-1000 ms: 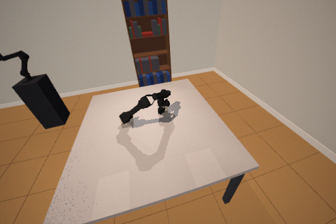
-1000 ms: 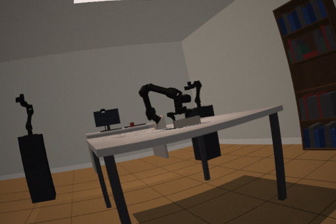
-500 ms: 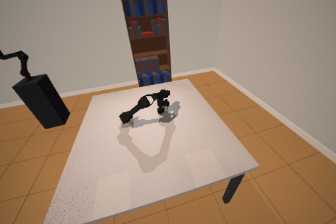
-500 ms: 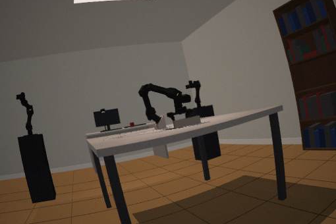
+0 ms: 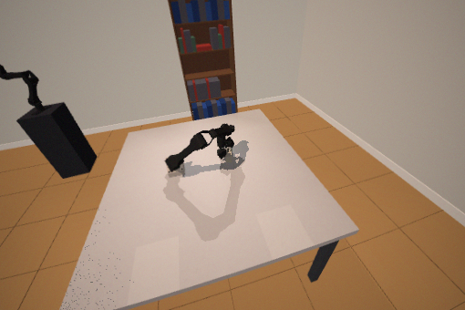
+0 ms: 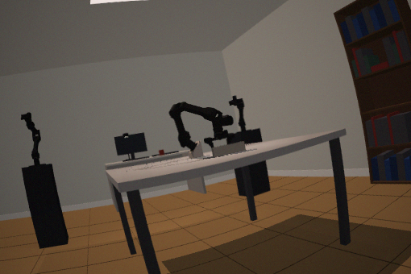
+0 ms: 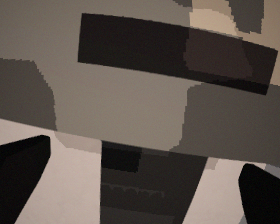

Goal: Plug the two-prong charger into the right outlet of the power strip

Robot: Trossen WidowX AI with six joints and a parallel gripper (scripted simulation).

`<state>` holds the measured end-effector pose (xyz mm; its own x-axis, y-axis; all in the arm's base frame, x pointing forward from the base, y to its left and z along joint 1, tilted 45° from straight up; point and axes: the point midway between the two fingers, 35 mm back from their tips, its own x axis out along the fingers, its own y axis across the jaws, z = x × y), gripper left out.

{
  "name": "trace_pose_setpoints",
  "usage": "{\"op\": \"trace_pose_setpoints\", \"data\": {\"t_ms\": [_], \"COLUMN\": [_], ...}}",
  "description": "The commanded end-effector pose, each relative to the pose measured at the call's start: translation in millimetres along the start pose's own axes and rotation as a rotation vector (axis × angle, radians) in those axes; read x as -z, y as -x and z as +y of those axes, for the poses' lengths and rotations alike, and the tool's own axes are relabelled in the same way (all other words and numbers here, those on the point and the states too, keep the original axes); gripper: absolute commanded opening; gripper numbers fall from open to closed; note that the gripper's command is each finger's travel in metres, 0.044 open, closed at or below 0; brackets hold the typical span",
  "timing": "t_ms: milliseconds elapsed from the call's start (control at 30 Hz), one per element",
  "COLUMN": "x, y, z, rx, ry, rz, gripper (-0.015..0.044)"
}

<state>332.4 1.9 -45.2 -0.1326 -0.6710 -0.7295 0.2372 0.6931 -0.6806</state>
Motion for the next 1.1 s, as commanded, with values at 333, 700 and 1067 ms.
{"op": "trace_pose_setpoints", "data": {"t_ms": [333,700,1067], "x": [3,9,21], "y": [0,-1,-2], "z": [-1,0,2], "rx": [0.003,0.003,0.002], "ry": [-0.012,-0.014,-0.014], "rz": [-0.019,-0.023,-0.024], "gripper": [0.044,0.044,0.044]}}
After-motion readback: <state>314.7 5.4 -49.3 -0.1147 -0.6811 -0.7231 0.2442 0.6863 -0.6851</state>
